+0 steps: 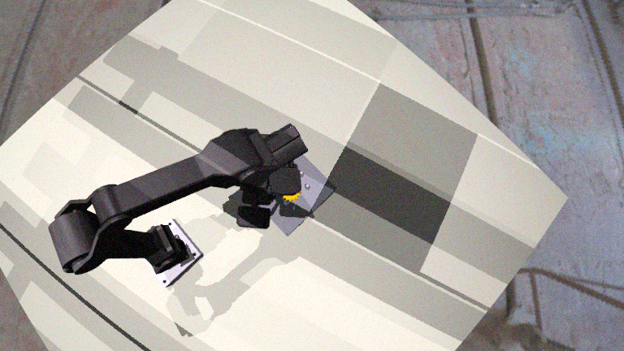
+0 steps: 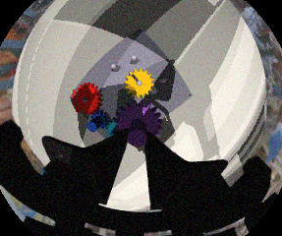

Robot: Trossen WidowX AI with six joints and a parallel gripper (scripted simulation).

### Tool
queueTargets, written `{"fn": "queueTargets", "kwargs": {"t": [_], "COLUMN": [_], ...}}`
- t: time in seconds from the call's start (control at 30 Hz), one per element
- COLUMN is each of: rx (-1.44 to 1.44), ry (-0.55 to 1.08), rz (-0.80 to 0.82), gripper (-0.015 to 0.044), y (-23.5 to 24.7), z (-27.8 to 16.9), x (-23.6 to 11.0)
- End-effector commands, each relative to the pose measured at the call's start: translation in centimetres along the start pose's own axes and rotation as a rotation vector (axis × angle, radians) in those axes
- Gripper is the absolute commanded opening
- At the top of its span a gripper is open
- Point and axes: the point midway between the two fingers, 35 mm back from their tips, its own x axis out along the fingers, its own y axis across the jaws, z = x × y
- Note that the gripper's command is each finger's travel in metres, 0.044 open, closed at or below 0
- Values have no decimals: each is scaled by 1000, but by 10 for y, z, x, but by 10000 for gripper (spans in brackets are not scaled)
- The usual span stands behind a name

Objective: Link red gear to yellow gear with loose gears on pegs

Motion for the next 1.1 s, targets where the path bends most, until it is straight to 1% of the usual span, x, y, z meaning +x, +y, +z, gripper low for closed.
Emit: {"fn": "queueTargets", "kwargs": {"t": [0.0,0.13,0.87,1.07], "rx": [9,86,722,741], "ry": [0,0,2,2], "rz": [4,4,4,4], "gripper": [0,0,0,0], "y": [-1,0,0,0], "z": [-1,-1,-1,-1], "x": [0,0,0,0]}}
